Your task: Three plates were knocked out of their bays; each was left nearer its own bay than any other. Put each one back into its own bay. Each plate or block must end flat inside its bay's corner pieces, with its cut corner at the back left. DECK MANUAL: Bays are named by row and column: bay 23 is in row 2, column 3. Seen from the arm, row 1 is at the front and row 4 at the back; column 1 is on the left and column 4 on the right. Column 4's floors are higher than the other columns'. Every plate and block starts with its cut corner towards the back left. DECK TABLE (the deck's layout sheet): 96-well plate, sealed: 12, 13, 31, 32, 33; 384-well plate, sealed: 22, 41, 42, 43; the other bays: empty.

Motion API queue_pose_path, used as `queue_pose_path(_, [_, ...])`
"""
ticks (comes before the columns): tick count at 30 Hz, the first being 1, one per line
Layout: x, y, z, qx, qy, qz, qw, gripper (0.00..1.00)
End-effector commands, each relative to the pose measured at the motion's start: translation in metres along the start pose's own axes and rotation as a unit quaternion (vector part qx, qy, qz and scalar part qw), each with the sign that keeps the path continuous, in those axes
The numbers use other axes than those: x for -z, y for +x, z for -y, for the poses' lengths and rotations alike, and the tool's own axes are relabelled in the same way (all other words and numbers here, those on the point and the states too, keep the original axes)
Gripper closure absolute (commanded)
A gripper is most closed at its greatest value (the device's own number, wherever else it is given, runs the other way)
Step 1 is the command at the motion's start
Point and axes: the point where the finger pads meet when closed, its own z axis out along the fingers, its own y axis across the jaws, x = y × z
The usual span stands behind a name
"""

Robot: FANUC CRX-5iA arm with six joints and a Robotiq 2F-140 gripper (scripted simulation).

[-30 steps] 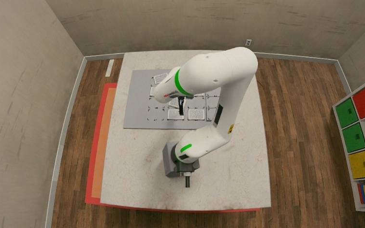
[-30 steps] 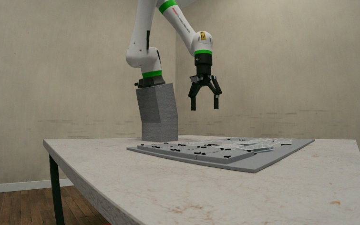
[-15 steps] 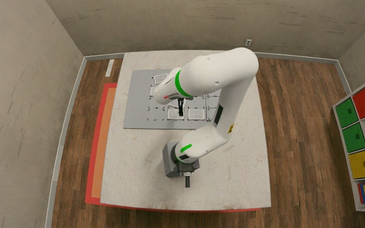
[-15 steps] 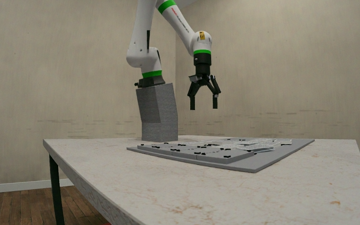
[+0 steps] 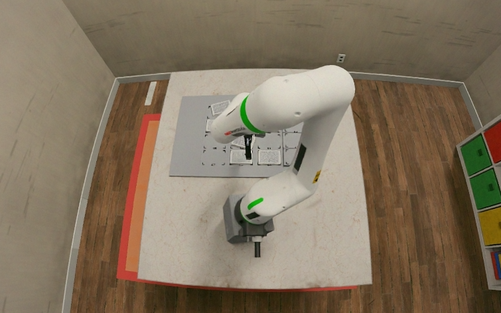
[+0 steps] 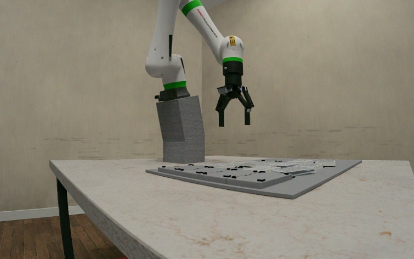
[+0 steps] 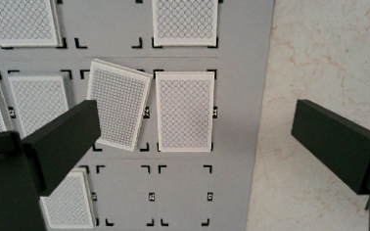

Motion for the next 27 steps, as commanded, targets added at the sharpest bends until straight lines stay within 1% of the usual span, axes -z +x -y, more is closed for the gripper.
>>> queue_pose_path(1, [0.000, 0.000, 0.001, 0.000, 0.001, 0.000, 1.000, 0.00])
queue_pose_path(17, [0.000, 0.000, 0.001, 0.000, 0.001, 0.000, 1.000, 0.00])
queue_pose_path(27, [0.000, 0.040, 0.000, 0.000, 0.001, 0.000, 1.000, 0.00])
